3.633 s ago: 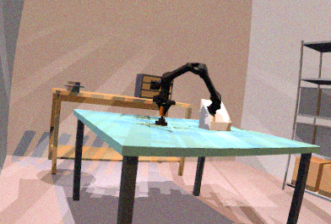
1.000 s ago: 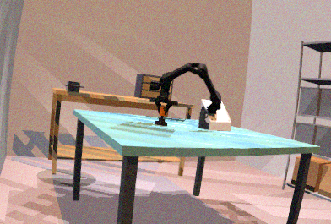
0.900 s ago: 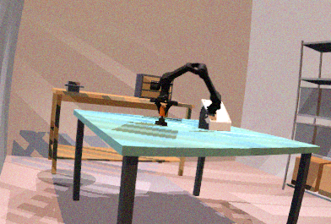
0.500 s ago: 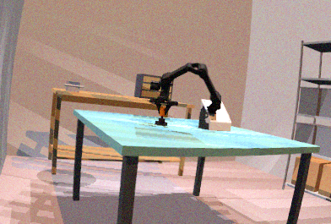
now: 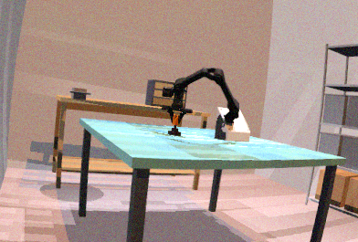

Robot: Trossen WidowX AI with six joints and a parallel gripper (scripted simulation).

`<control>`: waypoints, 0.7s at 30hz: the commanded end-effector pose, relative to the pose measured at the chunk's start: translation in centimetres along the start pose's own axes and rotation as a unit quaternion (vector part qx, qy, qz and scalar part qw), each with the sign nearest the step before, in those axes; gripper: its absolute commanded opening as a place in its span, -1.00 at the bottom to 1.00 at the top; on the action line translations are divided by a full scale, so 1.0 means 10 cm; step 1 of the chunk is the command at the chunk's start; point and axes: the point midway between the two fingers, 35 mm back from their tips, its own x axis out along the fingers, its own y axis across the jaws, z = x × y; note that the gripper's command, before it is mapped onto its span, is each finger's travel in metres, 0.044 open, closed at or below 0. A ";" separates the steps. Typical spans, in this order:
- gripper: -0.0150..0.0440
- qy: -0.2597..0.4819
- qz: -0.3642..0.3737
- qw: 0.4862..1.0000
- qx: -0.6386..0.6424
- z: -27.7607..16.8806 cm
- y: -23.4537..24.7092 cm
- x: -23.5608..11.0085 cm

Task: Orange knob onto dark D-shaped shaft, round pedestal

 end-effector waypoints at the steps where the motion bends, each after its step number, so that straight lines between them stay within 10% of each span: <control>1: -0.49 -0.001 0.000 0.999 -0.043 0.00 0.00 0.01; 21: -0.49 -0.001 0.000 0.999 -0.043 0.00 0.01 0.04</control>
